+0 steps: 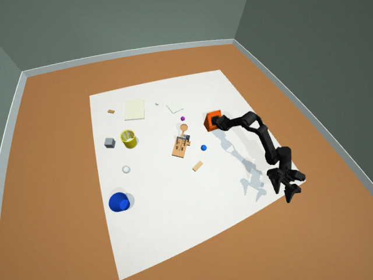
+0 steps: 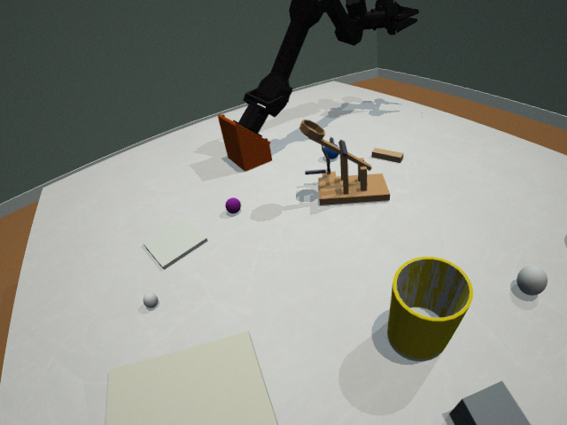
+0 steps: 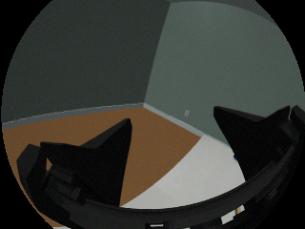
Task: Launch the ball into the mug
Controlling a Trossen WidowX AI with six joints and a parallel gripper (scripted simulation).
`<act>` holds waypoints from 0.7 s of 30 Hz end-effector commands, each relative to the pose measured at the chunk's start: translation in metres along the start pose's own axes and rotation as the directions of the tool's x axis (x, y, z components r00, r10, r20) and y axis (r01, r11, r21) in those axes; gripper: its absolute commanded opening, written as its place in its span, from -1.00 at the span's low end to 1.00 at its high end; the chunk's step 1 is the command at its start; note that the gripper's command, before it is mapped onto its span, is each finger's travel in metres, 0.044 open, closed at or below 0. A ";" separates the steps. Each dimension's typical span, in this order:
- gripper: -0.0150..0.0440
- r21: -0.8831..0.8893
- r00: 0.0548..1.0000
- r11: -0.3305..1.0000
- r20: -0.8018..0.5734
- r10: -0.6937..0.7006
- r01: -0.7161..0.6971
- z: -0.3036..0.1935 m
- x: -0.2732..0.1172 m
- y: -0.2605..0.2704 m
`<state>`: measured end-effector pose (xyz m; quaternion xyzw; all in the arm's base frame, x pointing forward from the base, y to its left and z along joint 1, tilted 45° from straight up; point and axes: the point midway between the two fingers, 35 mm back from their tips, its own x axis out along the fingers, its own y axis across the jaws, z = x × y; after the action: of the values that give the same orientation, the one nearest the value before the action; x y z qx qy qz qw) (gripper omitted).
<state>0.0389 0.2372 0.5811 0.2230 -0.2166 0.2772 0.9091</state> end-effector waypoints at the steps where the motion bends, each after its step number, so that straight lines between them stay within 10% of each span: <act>1: 0.95 -0.002 1.000 1.000 0.001 0.000 0.000 0.000 0.000 0.000; 21: 1.00 -0.539 0.989 0.839 0.069 0.129 -0.071 -0.059 0.054 0.027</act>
<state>0.0679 0.2944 0.5764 0.0206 -0.3287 0.2475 0.9112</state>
